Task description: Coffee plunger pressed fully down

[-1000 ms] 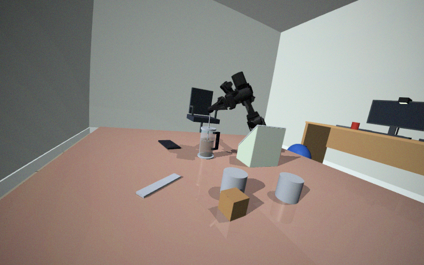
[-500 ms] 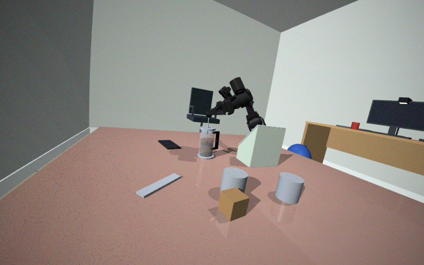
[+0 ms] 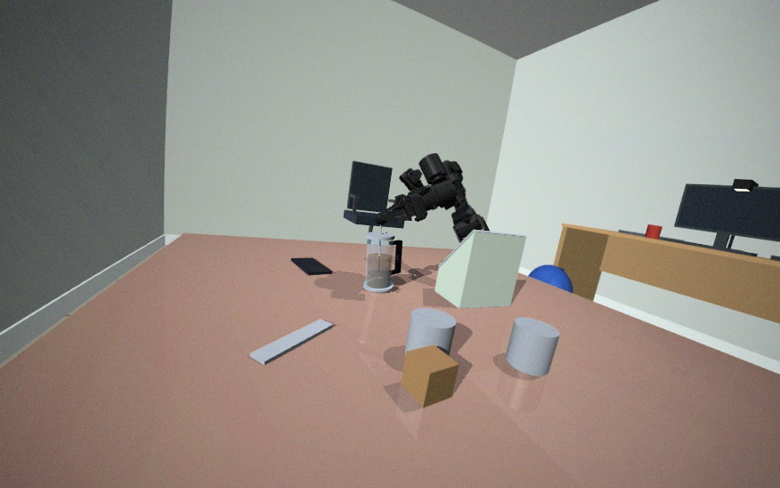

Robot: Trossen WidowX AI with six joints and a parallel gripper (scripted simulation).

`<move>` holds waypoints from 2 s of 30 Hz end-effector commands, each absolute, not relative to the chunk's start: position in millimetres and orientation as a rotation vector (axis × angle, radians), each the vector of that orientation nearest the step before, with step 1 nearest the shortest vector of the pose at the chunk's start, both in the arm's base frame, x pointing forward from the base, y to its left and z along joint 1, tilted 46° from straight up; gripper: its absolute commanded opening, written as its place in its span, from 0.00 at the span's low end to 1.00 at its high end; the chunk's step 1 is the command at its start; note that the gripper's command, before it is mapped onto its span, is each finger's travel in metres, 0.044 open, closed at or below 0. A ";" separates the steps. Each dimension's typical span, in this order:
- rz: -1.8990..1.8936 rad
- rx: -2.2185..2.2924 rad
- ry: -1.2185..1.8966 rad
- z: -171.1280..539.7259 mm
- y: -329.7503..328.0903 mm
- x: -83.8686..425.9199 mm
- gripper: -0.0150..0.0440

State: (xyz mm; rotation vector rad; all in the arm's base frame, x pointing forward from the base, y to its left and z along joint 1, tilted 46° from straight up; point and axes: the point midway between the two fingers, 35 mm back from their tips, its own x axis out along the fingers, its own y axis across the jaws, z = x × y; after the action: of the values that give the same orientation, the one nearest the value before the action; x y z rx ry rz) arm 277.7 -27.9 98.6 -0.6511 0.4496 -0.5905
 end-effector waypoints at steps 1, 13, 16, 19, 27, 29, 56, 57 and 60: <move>-0.597 -0.685 0.487 89.0 -37.2 274.4 0.47; -0.598 -0.685 0.486 89.1 -36.6 278.4 0.47; -0.598 -0.685 0.486 89.0 -36.5 278.7 0.47; -0.598 -0.685 0.486 89.3 -36.0 279.0 0.47; -0.599 -0.685 0.486 88.7 -35.8 280.2 0.47; -0.599 -0.685 0.486 88.4 -35.9 280.4 0.47; -0.585 -0.669 0.458 95.0 -29.8 283.5 1.00; -0.585 -0.651 0.444 97.2 -27.7 284.8 1.00; -0.570 -0.620 0.424 101.7 -22.1 289.2 1.00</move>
State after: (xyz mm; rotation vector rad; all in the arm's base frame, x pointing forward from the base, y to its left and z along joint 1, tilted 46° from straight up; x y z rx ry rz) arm 284.5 -29.0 95.6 -0.6596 0.4541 -0.5872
